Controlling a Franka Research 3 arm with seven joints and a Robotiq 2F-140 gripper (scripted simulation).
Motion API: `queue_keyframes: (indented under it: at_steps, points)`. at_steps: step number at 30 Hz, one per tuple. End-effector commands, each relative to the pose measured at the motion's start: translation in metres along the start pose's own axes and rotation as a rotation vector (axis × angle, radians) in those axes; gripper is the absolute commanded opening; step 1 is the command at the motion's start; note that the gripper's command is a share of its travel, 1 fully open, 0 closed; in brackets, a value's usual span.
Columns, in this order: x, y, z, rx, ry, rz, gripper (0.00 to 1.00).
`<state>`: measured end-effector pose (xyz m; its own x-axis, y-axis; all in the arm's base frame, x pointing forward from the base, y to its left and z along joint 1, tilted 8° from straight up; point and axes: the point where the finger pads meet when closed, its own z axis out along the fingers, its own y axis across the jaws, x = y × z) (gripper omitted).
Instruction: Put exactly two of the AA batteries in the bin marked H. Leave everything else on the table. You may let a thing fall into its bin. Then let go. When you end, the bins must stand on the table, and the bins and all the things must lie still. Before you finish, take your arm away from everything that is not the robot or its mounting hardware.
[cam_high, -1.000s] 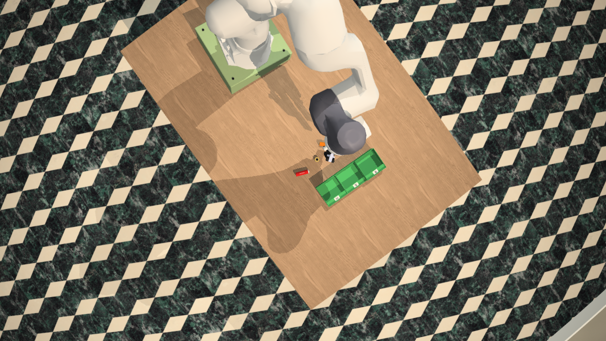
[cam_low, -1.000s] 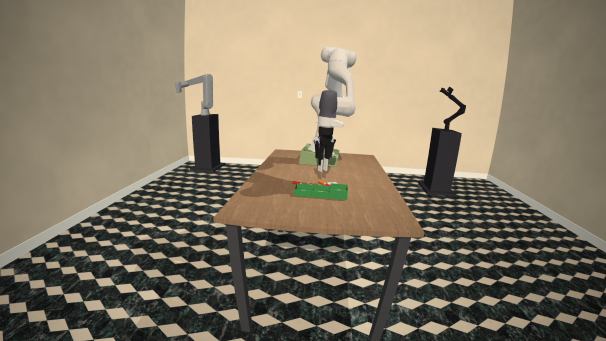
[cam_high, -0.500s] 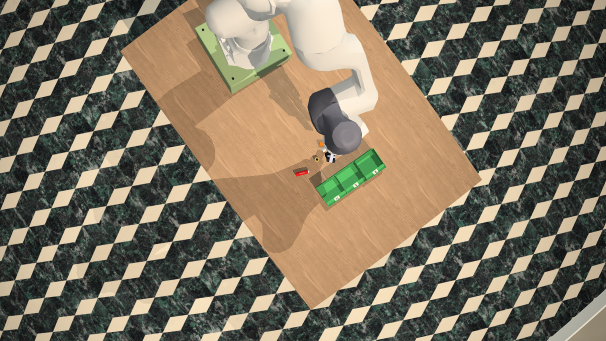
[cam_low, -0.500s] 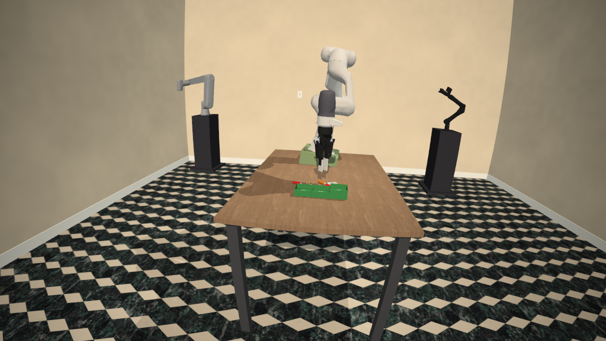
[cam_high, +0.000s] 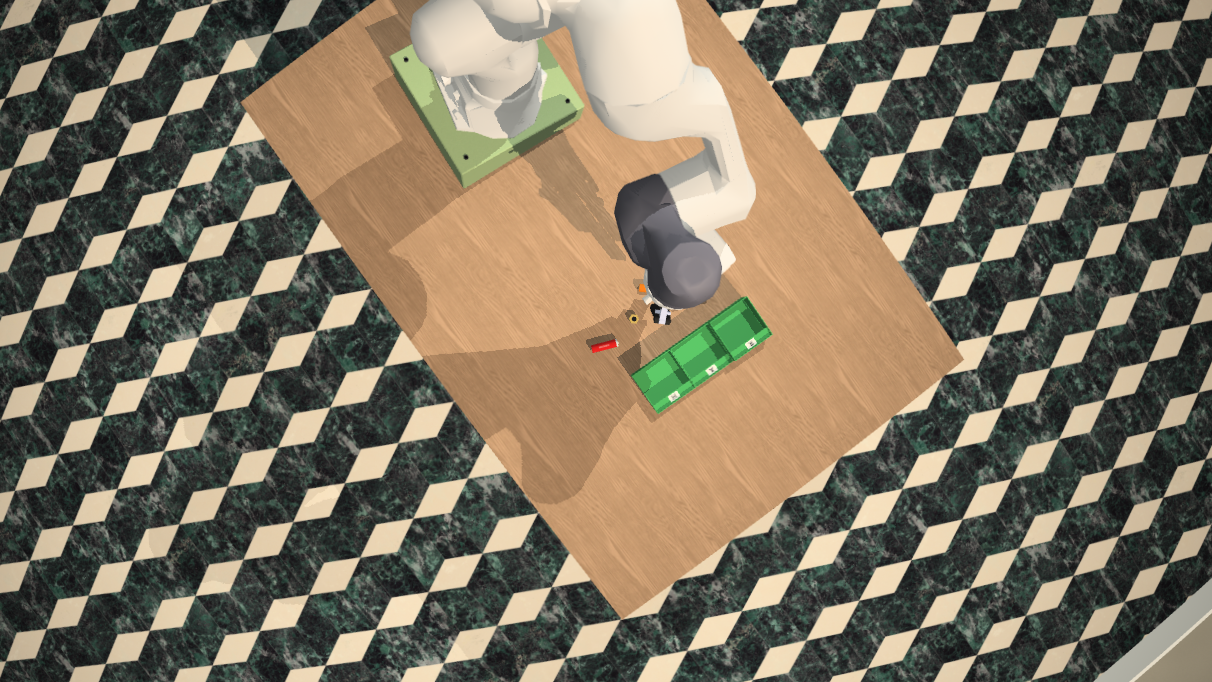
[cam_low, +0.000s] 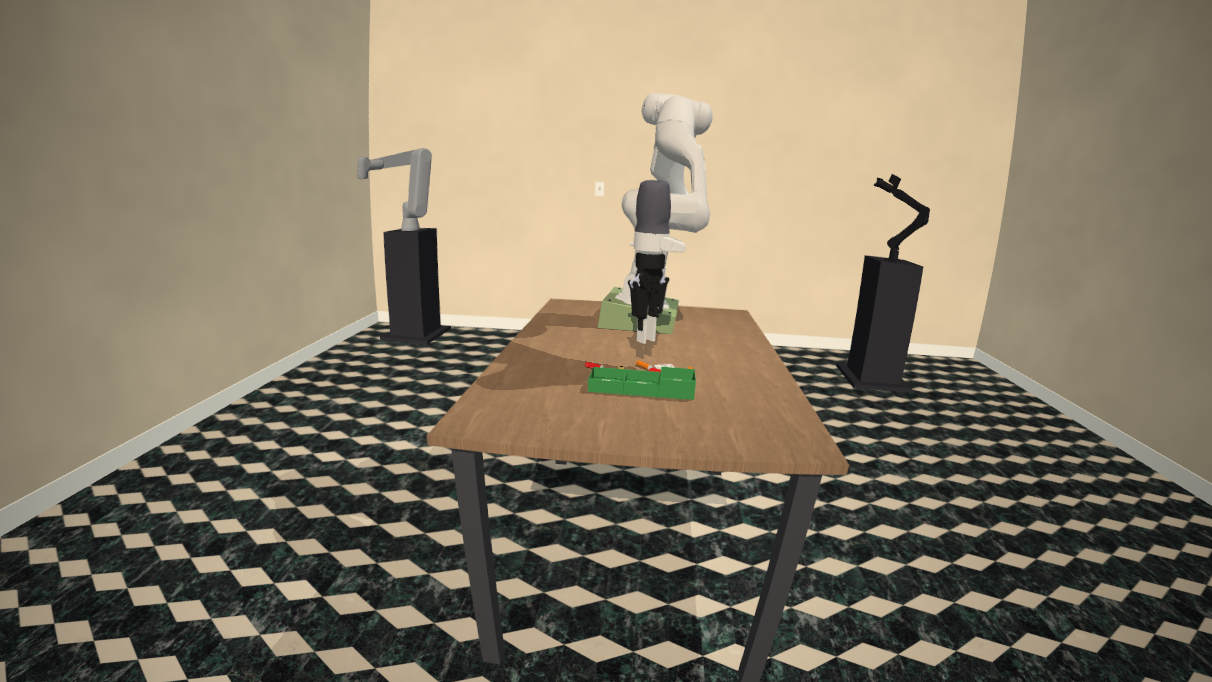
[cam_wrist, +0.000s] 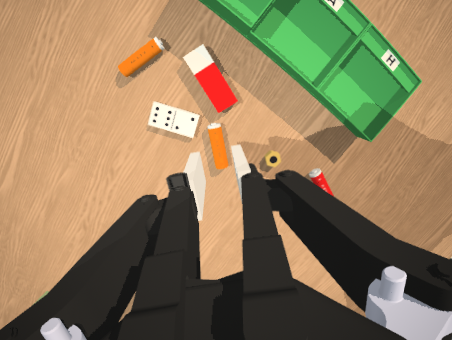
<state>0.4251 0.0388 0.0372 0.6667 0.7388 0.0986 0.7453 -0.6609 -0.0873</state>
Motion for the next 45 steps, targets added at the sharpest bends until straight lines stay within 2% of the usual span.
queue_keyframes:
  at_steps: [1,17,22,24,34,45]
  points:
    - [-0.001,0.001,0.0,-0.003,0.003,-0.014,0.17]
    - [-0.001,0.001,0.0,-0.003,0.003,-0.014,0.17]
    - [-0.001,0.001,0.02,-0.003,0.003,-0.014,0.17]
    - [-0.001,0.001,0.02,-0.003,0.003,-0.014,0.17]
    - [0.003,0.004,0.06,-0.003,0.003,-0.014,0.17]
    - [0.004,0.006,0.067,-0.003,0.003,-0.014,0.17]
